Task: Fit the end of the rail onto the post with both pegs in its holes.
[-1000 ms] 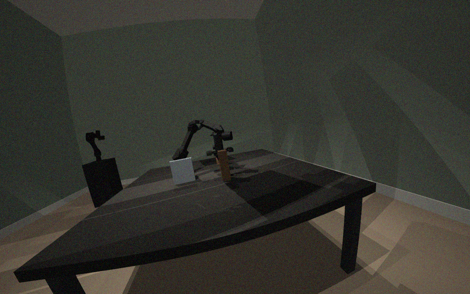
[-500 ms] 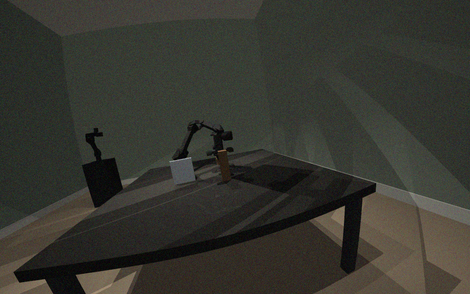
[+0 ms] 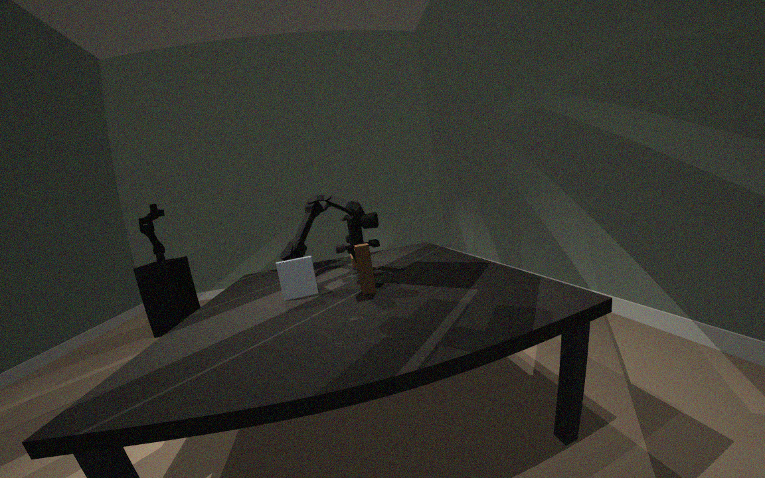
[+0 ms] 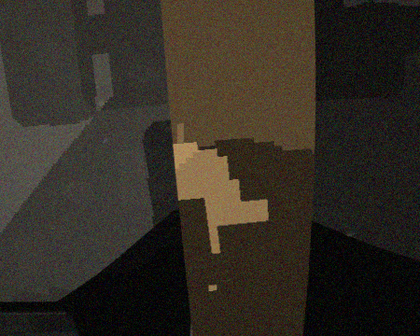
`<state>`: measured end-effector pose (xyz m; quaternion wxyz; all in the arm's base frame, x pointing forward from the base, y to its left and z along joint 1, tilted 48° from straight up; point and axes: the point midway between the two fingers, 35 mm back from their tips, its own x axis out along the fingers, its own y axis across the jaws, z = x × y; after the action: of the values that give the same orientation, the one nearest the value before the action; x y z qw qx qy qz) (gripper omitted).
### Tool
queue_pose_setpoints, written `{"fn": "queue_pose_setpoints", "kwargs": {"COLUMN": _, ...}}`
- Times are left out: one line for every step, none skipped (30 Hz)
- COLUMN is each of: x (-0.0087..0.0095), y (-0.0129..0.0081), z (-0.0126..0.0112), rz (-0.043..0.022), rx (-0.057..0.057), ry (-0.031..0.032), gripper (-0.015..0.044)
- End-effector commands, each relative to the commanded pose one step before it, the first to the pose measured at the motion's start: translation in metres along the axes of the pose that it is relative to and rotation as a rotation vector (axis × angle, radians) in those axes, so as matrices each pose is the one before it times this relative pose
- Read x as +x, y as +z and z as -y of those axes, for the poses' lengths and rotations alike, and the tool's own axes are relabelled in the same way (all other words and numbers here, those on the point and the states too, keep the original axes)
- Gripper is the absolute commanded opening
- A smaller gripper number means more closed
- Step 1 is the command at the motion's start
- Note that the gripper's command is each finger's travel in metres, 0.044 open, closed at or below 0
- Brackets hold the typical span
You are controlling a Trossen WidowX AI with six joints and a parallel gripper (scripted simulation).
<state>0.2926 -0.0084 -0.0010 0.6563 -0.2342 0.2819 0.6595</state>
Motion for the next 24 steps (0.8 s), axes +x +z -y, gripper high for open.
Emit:
{"fn": "queue_pose_setpoints", "kwargs": {"x": -0.00414, "y": 0.00215, "z": 0.00104, "rz": -0.0018, "rx": -0.0023, "ry": -0.00982, "gripper": 0.0}}
{"fn": "queue_pose_setpoints", "kwargs": {"x": 0.00002, "y": 0.0, "z": 0.00005, "rz": 0.0, "rx": 0.0, "ry": 0.0, "gripper": 0.0}}
{"fn": "queue_pose_setpoints", "kwargs": {"x": 0.00004, "y": 0.0, "z": 0.00007, "rz": 0.0, "rx": 0.0, "ry": 0.0, "gripper": 0.0}}
{"fn": "queue_pose_setpoints", "kwargs": {"x": 0.00007, "y": 0.0, "z": 0.00008, "rz": 0.0, "rx": 0.0, "ry": 0.0, "gripper": 0.0}}
{"fn": "queue_pose_setpoints", "kwargs": {"x": 0.0001, "y": 0.0, "z": 0.00009, "rz": 0.00001, "rx": 0.0, "ry": 0.0, "gripper": 0.0}}
{"fn": "queue_pose_setpoints", "kwargs": {"x": 0.00012, "y": 0.0, "z": 0.0001, "rz": 0.00001, "rx": 0.0, "ry": 0.0, "gripper": 0.0}}
{"fn": "queue_pose_setpoints", "kwargs": {"x": 0.00013, "y": 0.0, "z": 0.00009, "rz": 0.00001, "rx": 0.0, "ry": 0.0, "gripper": 0.0}}
{"fn": "queue_pose_setpoints", "kwargs": {"x": 0.00014, "y": 0.0, "z": 0.00009, "rz": 0.00001, "rx": 0.0, "ry": 0.0, "gripper": 0.0}}
{"fn": "queue_pose_setpoints", "kwargs": {"x": 0.00015, "y": 0.0, "z": 0.00009, "rz": 0.00001, "rx": 0.0, "ry": 0.0, "gripper": 0.0}}
{"fn": "queue_pose_setpoints", "kwargs": {"x": 0.00015, "y": 0.0, "z": 0.00008, "rz": 0.00001, "rx": 0.0, "ry": 0.0, "gripper": 0.0}}
{"fn": "queue_pose_setpoints", "kwargs": {"x": 0.00015, "y": 0.0, "z": 0.00008, "rz": 0.00001, "rx": 0.0, "ry": 0.0, "gripper": 0.0}}
{"fn": "queue_pose_setpoints", "kwargs": {"x": 0.00015, "y": 0.0, "z": 0.00008, "rz": 0.00001, "rx": 0.0, "ry": 0.0, "gripper": 0.0}}
{"fn": "queue_pose_setpoints", "kwargs": {"x": 0.00015, "y": 0.0, "z": 0.00008, "rz": 0.00001, "rx": 0.0, "ry": 0.0, "gripper": 0.0}}
{"fn": "queue_pose_setpoints", "kwargs": {"x": 0.00015, "y": 0.0, "z": 0.00008, "rz": 0.00001, "rx": 0.0, "ry": 0.0, "gripper": 0.0}}
{"fn": "queue_pose_setpoints", "kwargs": {"x": 0.00015, "y": 0.0, "z": 0.00008, "rz": 0.00001, "rx": 0.0, "ry": 0.0, "gripper": 0.0}}
{"fn": "queue_pose_setpoints", "kwargs": {"x": 0.00015, "y": 0.0, "z": 0.00008, "rz": 0.00001, "rx": 0.0, "ry": 0.0, "gripper": 0.0}}
{"fn": "queue_pose_setpoints", "kwargs": {"x": 0.00014, "y": 0.0, "z": 0.00008, "rz": 0.00001, "rx": 0.0, "ry": 0.0, "gripper": 0.0}}
{"fn": "queue_pose_setpoints", "kwargs": {"x": 0.00013, "y": 0.0, "z": 0.00008, "rz": 0.00001, "rx": 0.0, "ry": 0.0, "gripper": 0.0}}
{"fn": "queue_pose_setpoints", "kwargs": {"x": 0.00011, "y": 0.0, "z": 0.00008, "rz": 0.00001, "rx": 0.0, "ry": 0.0, "gripper": 0.0}}
{"fn": "queue_pose_setpoints", "kwargs": {"x": 0.00008, "y": 0.0, "z": 0.00006, "rz": 0.0, "rx": 0.0, "ry": 0.0, "gripper": 0.0}}
{"fn": "queue_pose_setpoints", "kwargs": {"x": 0.00004, "y": 0.0, "z": 0.00007, "rz": 0.0, "rx": 0.0, "ry": 0.0, "gripper": 0.0}}
{"fn": "queue_pose_setpoints", "kwargs": {"x": 0.0, "y": -0.00005, "z": 0.0, "rz": 0.0, "rx": 0.0, "ry": 0.0, "gripper": 0.0}}
{"fn": "queue_pose_setpoints", "kwargs": {"x": 0.0, "y": -0.0001, "z": 0.0, "rz": -0.00001, "rx": 0.0, "ry": 0.0, "gripper": 0.0}}
{"fn": "queue_pose_setpoints", "kwargs": {"x": 0.0, "y": -0.00015, "z": 0.00001, "rz": -0.00001, "rx": 0.0, "ry": 0.0, "gripper": 0.0}}
